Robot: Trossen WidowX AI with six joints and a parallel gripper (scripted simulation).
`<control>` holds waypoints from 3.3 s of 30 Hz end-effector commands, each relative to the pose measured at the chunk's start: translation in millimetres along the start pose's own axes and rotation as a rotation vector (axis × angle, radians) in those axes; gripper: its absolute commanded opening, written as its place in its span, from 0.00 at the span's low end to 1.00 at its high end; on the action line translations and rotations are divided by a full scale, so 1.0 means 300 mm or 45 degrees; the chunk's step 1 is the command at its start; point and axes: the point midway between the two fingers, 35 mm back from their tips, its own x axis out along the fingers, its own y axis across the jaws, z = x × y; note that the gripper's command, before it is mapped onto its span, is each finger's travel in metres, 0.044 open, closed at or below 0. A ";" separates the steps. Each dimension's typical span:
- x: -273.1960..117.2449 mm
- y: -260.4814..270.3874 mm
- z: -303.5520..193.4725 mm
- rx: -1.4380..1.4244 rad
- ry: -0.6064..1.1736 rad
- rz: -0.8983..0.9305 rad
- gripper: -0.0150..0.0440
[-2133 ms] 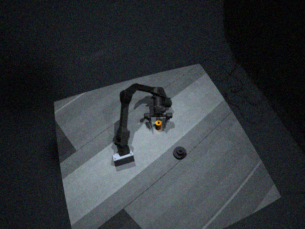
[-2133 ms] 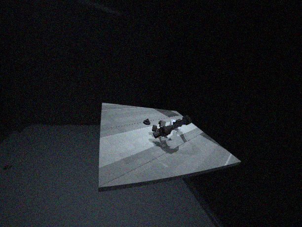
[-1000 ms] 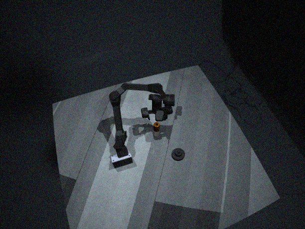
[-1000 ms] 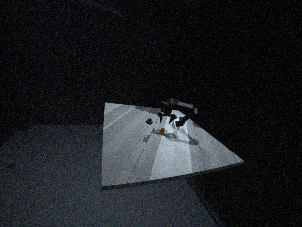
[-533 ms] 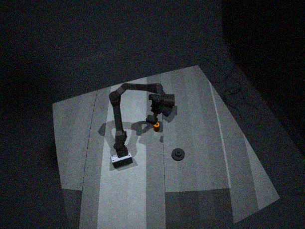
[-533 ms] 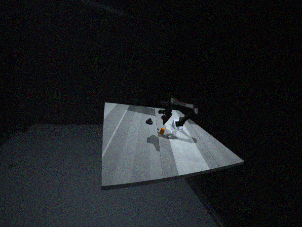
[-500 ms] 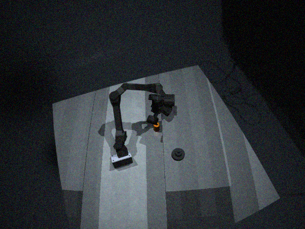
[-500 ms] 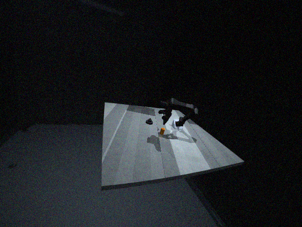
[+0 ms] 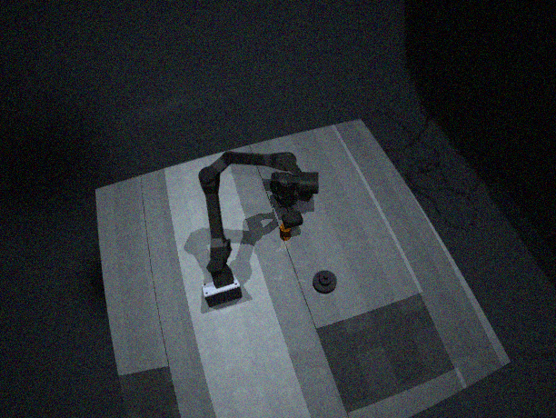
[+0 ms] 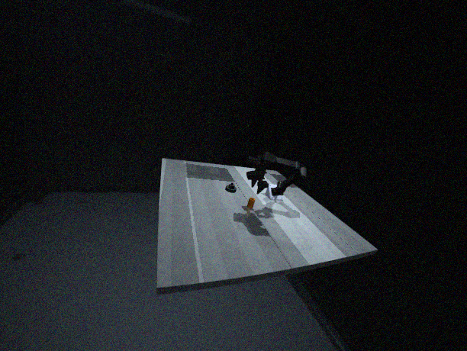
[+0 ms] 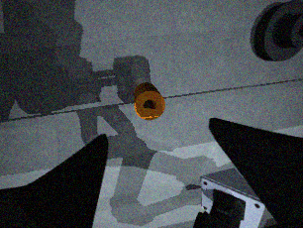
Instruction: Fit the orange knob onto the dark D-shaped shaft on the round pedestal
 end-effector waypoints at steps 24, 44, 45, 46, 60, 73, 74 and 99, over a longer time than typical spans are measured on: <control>0.227 0.003 0.003 -0.011 0.001 0.003 1.00; 0.334 0.006 0.002 -0.012 0.000 0.006 1.00; 0.339 0.006 0.002 -0.012 0.000 0.006 1.00; 0.344 0.006 0.001 -0.012 0.000 0.007 1.00; 0.383 0.008 -0.003 -0.012 0.001 0.010 0.78; 0.379 0.008 -0.002 -0.012 0.000 0.010 0.43; 0.369 0.006 0.000 -0.012 -0.003 0.008 0.39; -0.080 -0.036 -0.020 0.012 -0.096 -0.019 0.25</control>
